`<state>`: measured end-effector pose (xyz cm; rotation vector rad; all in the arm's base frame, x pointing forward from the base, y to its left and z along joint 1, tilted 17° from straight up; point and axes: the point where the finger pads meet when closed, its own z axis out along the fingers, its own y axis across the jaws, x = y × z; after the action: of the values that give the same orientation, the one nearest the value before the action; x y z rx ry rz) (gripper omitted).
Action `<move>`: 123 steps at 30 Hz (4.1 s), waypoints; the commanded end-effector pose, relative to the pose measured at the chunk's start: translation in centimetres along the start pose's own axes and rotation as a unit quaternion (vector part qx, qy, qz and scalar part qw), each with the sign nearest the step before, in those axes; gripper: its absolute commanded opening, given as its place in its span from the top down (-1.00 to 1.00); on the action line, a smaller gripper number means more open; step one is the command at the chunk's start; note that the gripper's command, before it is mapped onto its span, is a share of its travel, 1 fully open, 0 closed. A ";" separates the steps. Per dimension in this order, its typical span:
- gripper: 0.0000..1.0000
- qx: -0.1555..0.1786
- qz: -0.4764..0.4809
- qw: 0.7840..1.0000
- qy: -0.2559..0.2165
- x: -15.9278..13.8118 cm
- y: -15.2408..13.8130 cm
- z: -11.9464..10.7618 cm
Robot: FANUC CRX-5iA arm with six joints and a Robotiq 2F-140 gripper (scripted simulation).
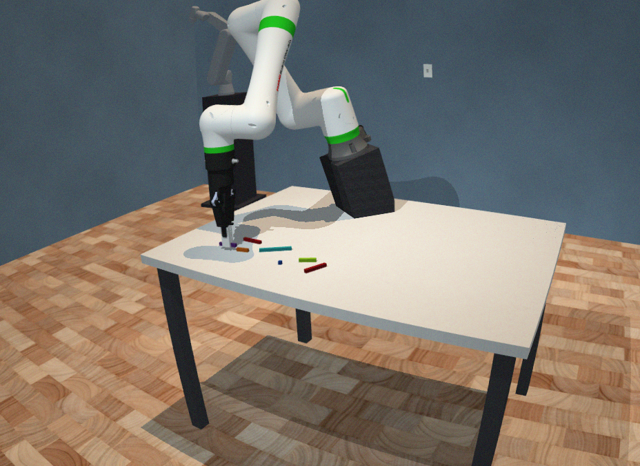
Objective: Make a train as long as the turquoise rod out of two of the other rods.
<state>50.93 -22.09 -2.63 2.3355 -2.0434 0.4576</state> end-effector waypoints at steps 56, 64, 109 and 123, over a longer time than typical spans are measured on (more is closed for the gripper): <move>0.94 0.000 0.000 1.000 0.000 0.0 0.0 1.2; 0.94 0.000 0.000 1.000 0.000 0.0 0.0 1.2; 0.71 0.000 0.000 1.000 0.000 0.0 0.0 1.1; 0.71 0.000 0.000 1.000 0.000 0.0 0.0 -3.1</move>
<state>50.50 -21.68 -0.65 2.3357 -2.0435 0.4583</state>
